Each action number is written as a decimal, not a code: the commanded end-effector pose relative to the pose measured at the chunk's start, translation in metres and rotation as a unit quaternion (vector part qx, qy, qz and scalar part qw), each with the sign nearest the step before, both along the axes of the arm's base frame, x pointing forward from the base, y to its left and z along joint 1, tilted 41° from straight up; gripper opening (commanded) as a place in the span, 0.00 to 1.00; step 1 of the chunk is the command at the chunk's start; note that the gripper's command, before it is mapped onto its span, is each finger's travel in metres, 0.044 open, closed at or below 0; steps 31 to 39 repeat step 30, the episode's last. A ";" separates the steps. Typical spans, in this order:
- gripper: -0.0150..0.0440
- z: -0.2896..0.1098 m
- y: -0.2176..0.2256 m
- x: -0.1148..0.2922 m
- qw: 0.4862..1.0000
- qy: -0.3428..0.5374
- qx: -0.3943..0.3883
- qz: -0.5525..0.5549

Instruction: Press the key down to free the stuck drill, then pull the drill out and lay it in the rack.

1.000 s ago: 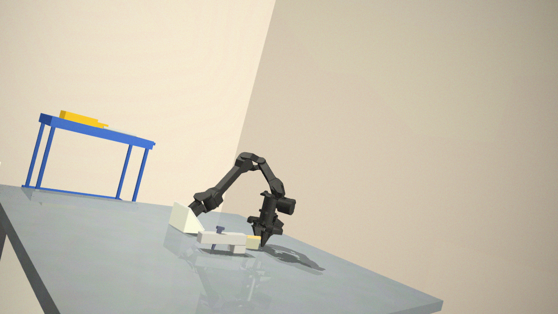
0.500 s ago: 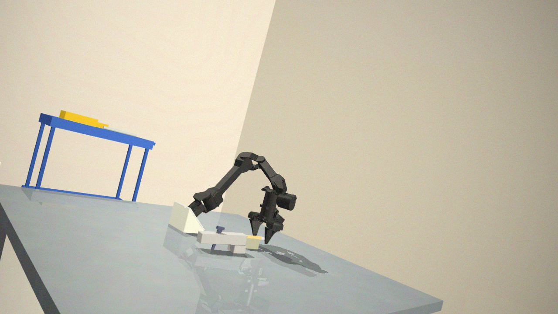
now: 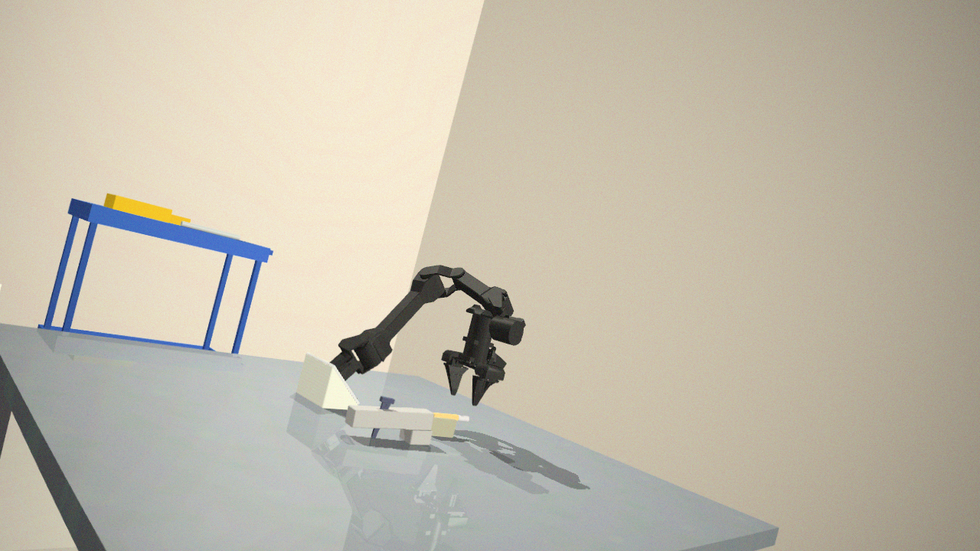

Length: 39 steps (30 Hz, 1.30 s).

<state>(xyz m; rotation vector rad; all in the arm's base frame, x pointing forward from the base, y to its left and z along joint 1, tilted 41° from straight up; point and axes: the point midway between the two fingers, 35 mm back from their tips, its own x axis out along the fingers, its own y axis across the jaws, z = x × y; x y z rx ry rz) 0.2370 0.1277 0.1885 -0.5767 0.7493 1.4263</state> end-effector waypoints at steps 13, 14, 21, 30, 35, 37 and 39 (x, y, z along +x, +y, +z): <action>1.00 0.084 0.076 0.021 0.983 -0.176 0.036 -0.027; 1.00 0.094 0.082 0.020 0.980 -0.189 0.047 -0.030; 1.00 0.174 0.122 0.002 0.951 -0.264 0.148 -0.058; 1.00 0.296 0.142 -0.056 0.887 -0.298 0.342 -0.092; 1.00 0.296 0.142 -0.056 0.887 -0.298 0.342 -0.092; 1.00 0.296 0.142 -0.056 0.887 -0.298 0.342 -0.092; 1.00 0.296 0.142 -0.056 0.887 -0.298 0.342 -0.092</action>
